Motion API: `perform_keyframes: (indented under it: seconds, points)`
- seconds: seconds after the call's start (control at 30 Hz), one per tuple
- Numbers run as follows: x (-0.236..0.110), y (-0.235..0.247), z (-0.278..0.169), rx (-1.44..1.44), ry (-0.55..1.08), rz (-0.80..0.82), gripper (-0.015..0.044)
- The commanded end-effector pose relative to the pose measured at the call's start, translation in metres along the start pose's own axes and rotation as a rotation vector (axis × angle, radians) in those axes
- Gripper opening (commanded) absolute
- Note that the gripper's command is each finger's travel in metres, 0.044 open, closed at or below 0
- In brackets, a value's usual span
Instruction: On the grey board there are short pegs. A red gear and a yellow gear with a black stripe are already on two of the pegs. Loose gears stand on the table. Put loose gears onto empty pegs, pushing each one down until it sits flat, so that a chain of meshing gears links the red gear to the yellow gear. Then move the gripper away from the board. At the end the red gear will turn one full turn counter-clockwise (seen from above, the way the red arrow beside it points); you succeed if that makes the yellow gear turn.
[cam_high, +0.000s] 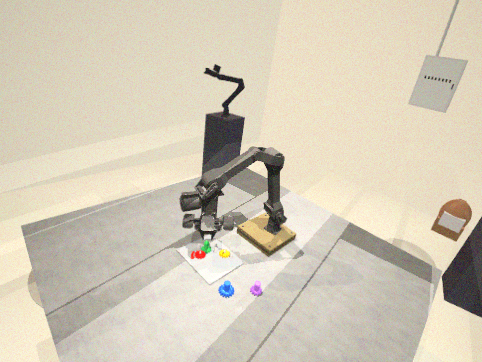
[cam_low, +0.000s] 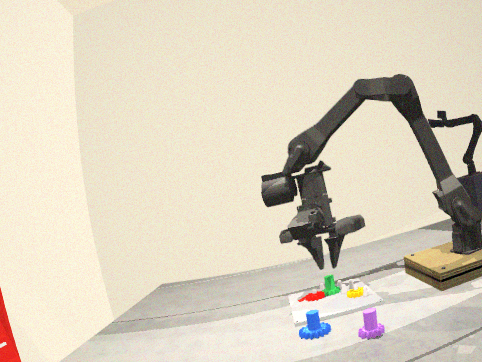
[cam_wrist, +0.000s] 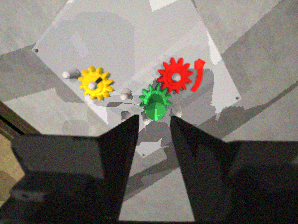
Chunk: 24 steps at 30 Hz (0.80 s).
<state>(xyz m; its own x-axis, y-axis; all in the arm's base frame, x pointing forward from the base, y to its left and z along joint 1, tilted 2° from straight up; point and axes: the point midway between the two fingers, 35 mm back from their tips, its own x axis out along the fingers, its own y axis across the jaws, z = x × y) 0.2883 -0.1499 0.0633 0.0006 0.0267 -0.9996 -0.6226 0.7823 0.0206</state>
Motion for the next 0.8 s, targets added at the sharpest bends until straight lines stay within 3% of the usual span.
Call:
perform_keyframes:
  seconds: [0.0,0.1,0.4,0.63,0.77]
  points:
    - [-0.021,0.0,0.0,-0.045,-0.004,-0.015,0.014]
    - [-0.012,0.002,0.01,-0.005,-0.006,-0.012,0.0193]
    - [-0.013,0.084,0.124,0.215,-0.015,-0.008,0.0429]
    - [-0.014,0.171,0.181,0.376,-0.02,0.003,0.044]
    - [-0.014,0.185,0.187,0.4,-0.021,0.005,0.044]
